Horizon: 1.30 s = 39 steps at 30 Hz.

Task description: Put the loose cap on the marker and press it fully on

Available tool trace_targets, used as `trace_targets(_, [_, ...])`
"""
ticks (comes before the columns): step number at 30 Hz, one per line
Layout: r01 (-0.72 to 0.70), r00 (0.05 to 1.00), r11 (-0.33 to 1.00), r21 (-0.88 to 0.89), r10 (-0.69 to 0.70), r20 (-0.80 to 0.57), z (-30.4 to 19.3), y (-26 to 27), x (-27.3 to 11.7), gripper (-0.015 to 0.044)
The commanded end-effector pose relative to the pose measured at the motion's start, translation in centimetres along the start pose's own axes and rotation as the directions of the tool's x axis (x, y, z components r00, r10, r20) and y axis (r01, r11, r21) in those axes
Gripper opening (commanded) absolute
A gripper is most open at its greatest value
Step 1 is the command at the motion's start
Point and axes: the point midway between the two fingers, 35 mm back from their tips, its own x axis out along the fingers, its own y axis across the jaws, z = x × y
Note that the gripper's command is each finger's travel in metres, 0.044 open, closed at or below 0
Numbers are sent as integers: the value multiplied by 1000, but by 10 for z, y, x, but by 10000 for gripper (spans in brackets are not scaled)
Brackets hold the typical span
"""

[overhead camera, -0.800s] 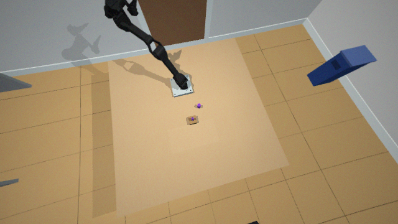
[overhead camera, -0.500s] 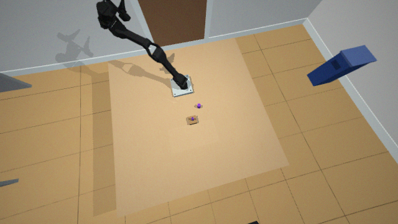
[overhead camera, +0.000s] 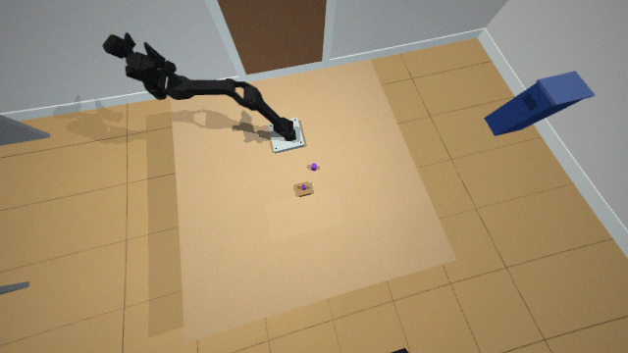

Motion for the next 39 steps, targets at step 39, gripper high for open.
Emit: trace_targets(39, [179,-265,980,-91,137,954,11,134,-602,245])
